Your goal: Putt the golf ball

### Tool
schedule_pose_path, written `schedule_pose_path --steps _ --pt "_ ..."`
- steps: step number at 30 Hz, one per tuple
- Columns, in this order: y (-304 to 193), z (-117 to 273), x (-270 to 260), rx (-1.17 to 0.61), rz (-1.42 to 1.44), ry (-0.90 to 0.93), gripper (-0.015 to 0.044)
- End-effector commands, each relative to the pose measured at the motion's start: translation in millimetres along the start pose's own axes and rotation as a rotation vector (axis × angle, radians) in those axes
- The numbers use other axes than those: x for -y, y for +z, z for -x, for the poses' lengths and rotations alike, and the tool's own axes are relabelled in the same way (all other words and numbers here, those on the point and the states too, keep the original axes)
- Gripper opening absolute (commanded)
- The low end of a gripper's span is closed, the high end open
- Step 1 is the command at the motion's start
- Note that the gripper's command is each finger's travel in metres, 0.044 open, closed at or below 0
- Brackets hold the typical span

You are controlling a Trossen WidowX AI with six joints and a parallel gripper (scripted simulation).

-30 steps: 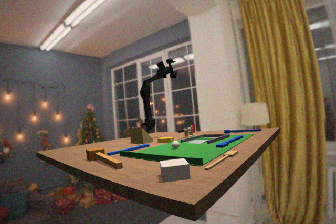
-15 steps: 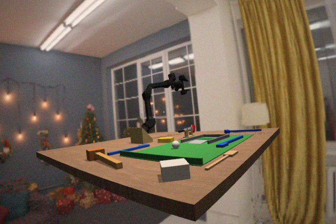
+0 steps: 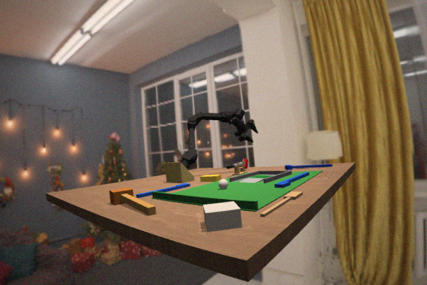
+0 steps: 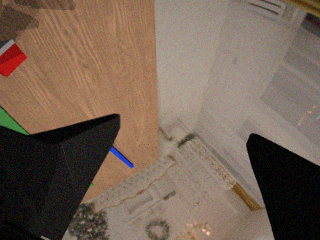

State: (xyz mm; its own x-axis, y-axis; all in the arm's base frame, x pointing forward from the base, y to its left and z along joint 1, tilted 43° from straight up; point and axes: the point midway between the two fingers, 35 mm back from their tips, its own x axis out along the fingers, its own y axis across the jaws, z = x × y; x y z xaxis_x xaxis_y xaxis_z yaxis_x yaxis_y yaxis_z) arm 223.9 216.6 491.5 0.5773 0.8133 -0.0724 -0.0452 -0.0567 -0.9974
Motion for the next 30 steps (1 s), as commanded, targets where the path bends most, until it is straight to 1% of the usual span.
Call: schedule_pose_path --steps 1,4,8,12,16,20,24,26,30 --pt "-27 -15 -52 -0.019 -0.031 0.171 0.0440" --pt "-50 -18 -100 -0.029 -0.084 0.319 0.0440" --pt "-77 -11 -160 -0.029 -0.192 0.494 0.0440" --pt "-96 7 -215 -0.017 -0.343 0.639 0.0440" --pt "-107 37 -269 0.013 -0.583 0.756 0.0440" --pt "-109 69 -306 0.047 -0.859 0.793 0.0440" --pt "-105 96 -327 0.074 -1.140 0.751 0.0440" --pt "-104 100 -328 0.079 -1.185 0.736 0.0440" --pt "-104 100 -328 0.079 -1.185 0.736 0.0440"
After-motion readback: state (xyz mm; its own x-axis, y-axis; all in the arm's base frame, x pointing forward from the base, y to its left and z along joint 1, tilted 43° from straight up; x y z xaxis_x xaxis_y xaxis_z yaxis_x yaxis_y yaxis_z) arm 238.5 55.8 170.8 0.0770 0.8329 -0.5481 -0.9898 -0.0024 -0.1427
